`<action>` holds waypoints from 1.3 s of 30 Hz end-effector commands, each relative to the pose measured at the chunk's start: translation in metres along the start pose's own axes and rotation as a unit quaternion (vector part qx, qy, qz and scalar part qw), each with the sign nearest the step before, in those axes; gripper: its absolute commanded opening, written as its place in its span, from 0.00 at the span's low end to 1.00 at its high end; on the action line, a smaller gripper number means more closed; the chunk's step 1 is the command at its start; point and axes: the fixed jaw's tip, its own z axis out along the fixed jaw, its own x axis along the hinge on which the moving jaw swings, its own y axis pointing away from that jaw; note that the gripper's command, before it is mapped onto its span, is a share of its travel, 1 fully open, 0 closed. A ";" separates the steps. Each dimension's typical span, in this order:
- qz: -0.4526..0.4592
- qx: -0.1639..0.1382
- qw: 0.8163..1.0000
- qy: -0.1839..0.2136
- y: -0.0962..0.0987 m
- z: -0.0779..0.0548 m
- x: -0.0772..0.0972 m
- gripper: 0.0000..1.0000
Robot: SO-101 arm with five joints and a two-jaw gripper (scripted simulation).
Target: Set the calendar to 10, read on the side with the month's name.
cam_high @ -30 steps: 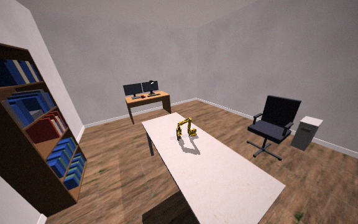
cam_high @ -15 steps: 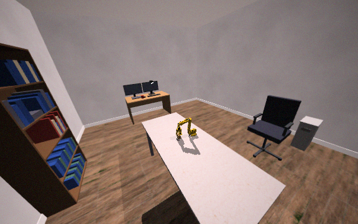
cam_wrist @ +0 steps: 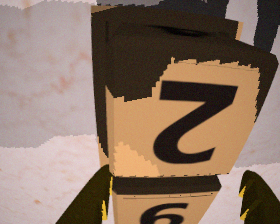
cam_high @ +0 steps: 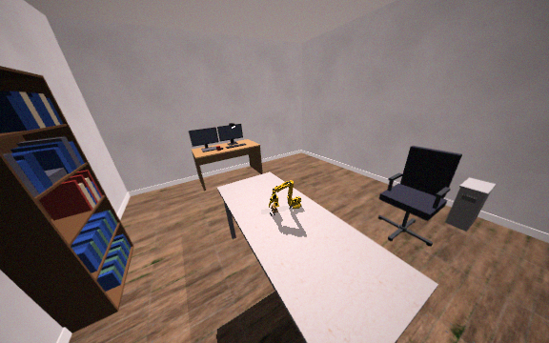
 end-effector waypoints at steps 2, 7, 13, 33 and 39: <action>0.001 0.007 1.000 0.000 -0.002 -0.001 0.001 0.36; 0.001 0.007 1.000 0.000 -0.002 -0.004 0.001 0.36; 0.001 0.007 1.000 0.000 -0.004 -0.020 0.001 0.36; 0.001 0.007 1.000 0.000 0.000 -0.061 0.001 0.36; 0.001 0.007 1.000 0.000 0.000 -0.061 0.001 0.36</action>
